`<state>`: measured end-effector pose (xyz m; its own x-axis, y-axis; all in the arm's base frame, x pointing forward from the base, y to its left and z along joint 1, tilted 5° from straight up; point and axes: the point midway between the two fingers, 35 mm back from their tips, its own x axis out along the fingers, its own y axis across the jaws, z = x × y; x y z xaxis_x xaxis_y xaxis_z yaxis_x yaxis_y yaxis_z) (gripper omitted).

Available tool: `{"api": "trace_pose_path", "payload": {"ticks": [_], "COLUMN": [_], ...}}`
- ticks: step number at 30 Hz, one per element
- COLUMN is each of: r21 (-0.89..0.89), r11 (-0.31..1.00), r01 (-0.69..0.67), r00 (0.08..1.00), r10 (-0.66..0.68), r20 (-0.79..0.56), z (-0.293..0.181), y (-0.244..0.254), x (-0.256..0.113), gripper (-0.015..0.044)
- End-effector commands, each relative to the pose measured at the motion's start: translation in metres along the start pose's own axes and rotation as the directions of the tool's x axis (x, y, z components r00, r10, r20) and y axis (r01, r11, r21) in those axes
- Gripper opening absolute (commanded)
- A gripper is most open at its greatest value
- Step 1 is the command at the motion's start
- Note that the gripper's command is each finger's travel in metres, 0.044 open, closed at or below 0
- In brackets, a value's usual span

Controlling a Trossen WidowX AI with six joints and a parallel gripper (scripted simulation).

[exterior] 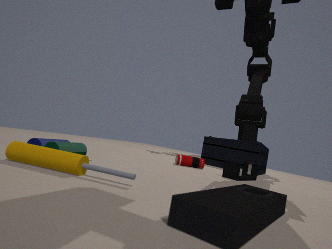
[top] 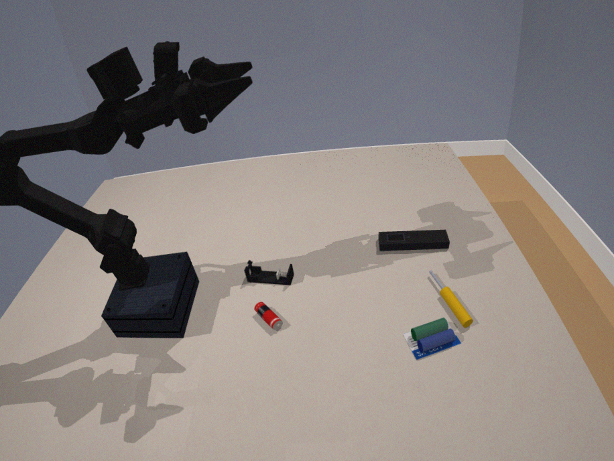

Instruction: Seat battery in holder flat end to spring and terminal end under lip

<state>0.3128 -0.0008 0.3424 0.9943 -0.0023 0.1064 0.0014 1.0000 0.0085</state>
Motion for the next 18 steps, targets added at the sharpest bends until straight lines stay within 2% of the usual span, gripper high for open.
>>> {"api": "trace_pose_path", "payload": {"ticks": [1, 4, 6, 10, 14, 18], "r21": [-0.016, -0.239, -0.411, -0.633, -0.650, -0.546], "r11": [1.000, 0.971, 0.909, 0.708, 0.480, 0.275], "r01": [0.002, -0.003, -0.065, -0.313, -0.589, -0.791], "r00": [1.000, 0.985, 0.952, 0.832, 0.678, 0.525], "r10": [-0.002, -0.037, -0.066, -0.117, -0.145, -0.154], "r20": [-0.011, -0.166, -0.297, -0.542, -0.721, -0.837], "z": [-0.002, -0.038, -0.070, -0.135, -0.187, -0.227], "y": [-0.001, -0.011, -0.021, -0.041, -0.058, -0.070], "x": [0.001, 0.017, 0.027, 0.034, 0.028, 0.015], "gripper": [0.0374, 0.0295, 0.0242, 0.0241, 0.0241, 0.0241]}}
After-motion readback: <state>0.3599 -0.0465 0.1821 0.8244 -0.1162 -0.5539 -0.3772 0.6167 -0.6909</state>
